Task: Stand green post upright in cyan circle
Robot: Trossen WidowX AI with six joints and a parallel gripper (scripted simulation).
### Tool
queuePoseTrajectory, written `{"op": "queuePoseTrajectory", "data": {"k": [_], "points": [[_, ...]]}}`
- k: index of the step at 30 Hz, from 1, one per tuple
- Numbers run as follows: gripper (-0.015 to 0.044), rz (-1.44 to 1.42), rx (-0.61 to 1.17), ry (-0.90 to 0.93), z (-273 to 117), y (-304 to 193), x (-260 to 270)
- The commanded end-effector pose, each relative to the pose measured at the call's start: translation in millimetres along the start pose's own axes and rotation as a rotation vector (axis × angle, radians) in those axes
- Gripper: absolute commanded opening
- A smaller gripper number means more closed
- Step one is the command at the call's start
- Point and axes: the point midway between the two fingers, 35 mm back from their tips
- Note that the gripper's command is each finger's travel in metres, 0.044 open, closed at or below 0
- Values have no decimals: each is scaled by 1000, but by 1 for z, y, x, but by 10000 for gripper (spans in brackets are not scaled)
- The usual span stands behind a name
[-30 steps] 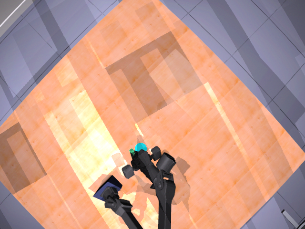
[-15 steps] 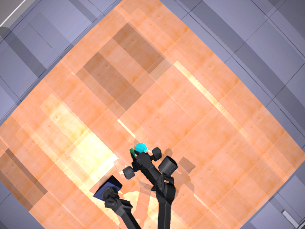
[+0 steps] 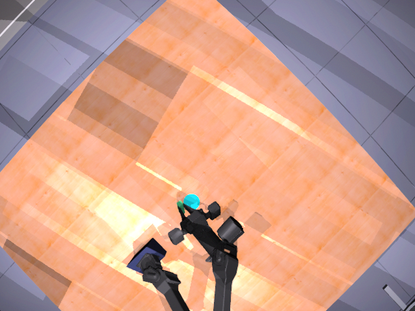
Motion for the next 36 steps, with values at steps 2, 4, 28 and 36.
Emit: {"op": "queuePoseTrajectory", "data": {"k": [2, 4, 28, 36], "points": [[23, -11, -40, 4, -1, 0, 1], [23, -16, -55, 4, -1, 0, 1], [23, -75, -228, -18, -9, 2, -1], [23, -98, -285, -32, -13, 2, -2]]}}
Point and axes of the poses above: the point midway between the two fingers, 35 mm back from their tips, its own z axis out along the fingers, its own x axis across the jaws, y = z × x, and after that the axes turned 11 degrees about z, right-handed
